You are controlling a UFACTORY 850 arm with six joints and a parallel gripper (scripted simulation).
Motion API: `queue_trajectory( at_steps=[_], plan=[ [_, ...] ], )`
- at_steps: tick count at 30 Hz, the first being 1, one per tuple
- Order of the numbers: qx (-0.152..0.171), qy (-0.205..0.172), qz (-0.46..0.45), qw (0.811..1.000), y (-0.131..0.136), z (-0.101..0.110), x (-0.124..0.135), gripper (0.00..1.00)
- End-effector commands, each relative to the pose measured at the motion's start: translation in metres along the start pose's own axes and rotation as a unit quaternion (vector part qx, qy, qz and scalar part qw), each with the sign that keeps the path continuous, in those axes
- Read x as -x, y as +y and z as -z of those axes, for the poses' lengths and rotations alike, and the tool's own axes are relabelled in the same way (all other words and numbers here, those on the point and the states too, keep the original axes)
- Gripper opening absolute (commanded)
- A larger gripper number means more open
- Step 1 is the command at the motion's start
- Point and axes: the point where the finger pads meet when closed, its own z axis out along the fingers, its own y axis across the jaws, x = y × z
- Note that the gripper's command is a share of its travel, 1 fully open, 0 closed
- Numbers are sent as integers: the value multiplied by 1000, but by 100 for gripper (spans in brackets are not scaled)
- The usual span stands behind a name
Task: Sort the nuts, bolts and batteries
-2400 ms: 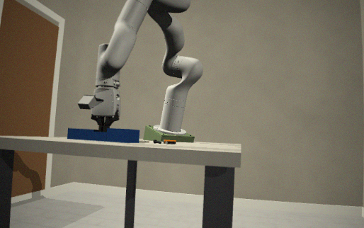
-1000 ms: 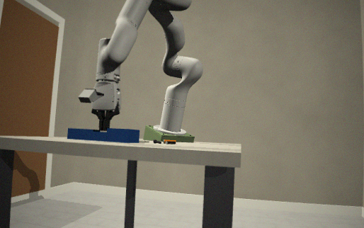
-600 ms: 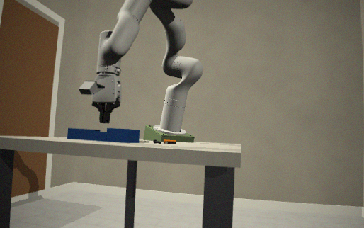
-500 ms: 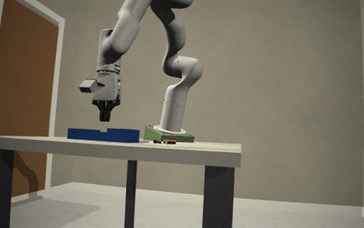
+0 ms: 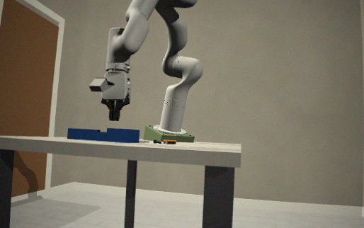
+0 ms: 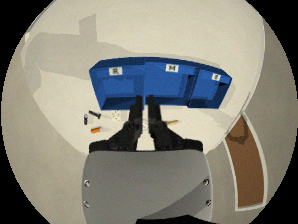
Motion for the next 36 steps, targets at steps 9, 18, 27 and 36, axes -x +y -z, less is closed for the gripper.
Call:
queue_trajectory(
  at_steps=[9, 18, 27, 36],
  plan=[
    [1, 1, -1, 1000, -47, 1, 3, 7],
    [1, 1, -1, 1000, -47, -4, 3, 7],
    [1, 1, -1, 1000, -47, -28, 3, 7],
    [1, 1, -1, 1000, -47, -47, 3, 7]
  ],
)
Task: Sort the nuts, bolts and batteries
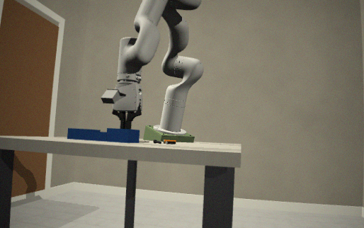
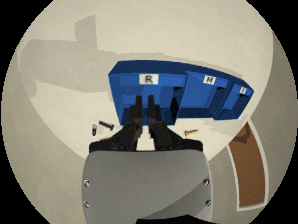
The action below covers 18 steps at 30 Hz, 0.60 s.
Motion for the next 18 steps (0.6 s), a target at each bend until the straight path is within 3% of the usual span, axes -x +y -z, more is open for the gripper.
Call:
queue_trajectory(
  at_steps=[1, 5, 18],
  plan=[
    [-1, 1, 0, 1000, 0, -11, -1, 7],
    [-1, 1, 0, 1000, 0, -20, -1, 7],
    [-1, 1, 0, 1000, 0, -20, -1, 7]
  ],
)
